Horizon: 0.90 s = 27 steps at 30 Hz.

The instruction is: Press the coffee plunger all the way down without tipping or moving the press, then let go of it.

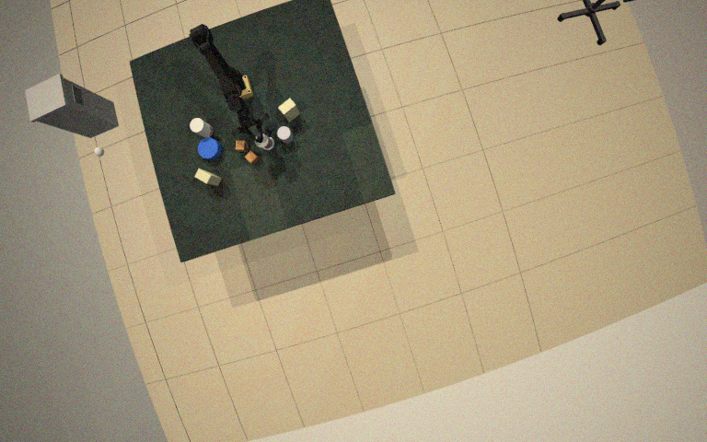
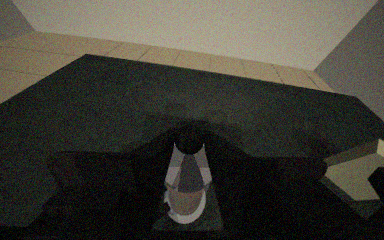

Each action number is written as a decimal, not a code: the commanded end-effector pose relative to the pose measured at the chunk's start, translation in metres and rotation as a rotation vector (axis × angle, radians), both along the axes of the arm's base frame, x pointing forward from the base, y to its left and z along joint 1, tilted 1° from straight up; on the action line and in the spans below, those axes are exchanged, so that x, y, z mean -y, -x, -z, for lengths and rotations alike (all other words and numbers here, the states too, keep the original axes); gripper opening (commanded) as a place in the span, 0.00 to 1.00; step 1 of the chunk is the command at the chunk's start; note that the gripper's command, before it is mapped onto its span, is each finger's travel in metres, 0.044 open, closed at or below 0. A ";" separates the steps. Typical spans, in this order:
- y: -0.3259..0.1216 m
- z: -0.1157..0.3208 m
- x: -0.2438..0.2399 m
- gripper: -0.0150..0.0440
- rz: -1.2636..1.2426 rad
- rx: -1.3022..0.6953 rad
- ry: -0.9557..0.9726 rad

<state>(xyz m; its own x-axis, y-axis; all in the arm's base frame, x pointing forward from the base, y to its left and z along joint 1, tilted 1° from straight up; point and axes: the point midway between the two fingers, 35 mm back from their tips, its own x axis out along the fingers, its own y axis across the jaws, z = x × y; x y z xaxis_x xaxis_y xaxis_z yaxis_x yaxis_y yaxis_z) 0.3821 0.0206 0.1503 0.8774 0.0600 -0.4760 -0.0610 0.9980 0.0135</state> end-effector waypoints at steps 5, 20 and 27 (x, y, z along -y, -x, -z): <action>0.000 0.000 0.000 0.45 0.000 -0.001 0.000; 0.000 0.000 0.000 1.00 0.000 -0.001 0.000; 0.014 -0.032 0.004 1.00 0.006 -0.008 0.007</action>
<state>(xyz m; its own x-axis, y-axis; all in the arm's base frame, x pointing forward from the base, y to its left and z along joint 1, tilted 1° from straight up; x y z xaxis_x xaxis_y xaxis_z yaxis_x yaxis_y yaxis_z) 0.3757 0.0185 0.1587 0.8683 0.0545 -0.4930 -0.0569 0.9983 0.0102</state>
